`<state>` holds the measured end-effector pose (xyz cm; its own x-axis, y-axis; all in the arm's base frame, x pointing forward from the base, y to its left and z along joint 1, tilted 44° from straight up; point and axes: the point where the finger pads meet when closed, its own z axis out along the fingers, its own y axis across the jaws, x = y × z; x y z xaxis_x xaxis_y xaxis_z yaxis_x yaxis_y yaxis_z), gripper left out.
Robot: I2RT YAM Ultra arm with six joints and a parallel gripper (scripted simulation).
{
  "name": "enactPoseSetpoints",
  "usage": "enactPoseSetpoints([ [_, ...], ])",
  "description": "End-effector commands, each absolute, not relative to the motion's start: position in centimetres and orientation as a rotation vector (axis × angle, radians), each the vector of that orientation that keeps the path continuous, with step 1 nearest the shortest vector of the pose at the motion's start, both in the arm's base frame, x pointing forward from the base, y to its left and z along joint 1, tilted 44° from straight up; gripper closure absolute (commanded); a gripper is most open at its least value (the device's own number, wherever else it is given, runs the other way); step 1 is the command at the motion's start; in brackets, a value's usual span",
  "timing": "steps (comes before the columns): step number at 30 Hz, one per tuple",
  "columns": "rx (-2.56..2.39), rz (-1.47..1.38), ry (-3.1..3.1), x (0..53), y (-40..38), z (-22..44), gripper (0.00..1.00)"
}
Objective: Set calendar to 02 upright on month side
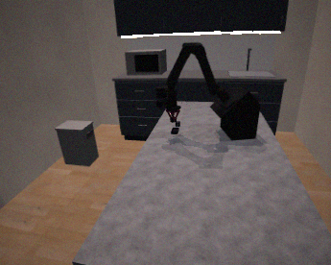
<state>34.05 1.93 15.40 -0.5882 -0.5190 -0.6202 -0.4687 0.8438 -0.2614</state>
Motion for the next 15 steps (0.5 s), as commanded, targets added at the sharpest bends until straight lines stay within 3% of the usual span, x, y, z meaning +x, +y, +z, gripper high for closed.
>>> enactPoseSetpoints([
  [1, -0.899, -0.206, 2.226, 34.3, 2.2, 16.1, 0.73],
  [15, -1.475, -0.458, 1.925, 34.3, 6.8, 17.0, 0.73],
])
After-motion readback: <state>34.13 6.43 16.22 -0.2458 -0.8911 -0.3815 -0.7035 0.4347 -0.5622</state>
